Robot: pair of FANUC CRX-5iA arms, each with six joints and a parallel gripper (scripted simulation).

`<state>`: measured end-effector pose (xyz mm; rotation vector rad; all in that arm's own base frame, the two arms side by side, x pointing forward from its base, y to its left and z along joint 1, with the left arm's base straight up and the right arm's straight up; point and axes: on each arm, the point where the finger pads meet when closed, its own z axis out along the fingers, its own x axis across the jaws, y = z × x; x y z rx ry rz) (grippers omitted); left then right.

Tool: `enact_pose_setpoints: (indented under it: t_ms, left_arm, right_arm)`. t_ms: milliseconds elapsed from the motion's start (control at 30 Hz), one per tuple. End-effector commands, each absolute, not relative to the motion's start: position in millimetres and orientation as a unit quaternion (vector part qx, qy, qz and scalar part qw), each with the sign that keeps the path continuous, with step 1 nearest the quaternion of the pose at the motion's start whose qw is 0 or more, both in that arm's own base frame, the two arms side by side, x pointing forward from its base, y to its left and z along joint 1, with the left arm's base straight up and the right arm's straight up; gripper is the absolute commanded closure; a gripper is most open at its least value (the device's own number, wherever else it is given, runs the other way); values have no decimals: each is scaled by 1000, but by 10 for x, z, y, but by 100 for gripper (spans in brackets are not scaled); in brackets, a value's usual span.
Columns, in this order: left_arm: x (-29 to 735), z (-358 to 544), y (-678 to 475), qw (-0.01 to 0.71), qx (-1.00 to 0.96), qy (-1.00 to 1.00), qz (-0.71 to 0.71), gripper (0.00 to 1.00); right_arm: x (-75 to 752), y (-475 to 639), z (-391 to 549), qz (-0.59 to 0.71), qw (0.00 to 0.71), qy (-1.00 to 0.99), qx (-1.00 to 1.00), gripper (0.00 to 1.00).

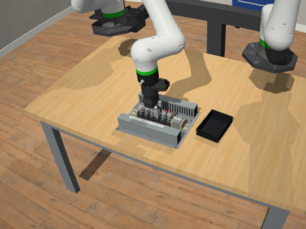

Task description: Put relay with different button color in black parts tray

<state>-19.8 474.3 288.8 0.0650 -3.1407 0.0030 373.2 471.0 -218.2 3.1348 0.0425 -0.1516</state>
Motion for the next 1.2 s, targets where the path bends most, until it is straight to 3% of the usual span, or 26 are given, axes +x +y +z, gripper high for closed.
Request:
enact_pose_setpoints:
  t_ms: [0, 1167]
  left_arm:
    - [-196, 2897, 4746, 0, 21, -1000, 0, 0]
    - [-196, 2897, 4746, 0, 21, -1000, 0, 0]
  right_arm:
    - [3738, 4718, -2172, -51, 1, 14, 999, 100]
    - [3724, 4718, -2168, -27, 0, 14, 1000, 100]
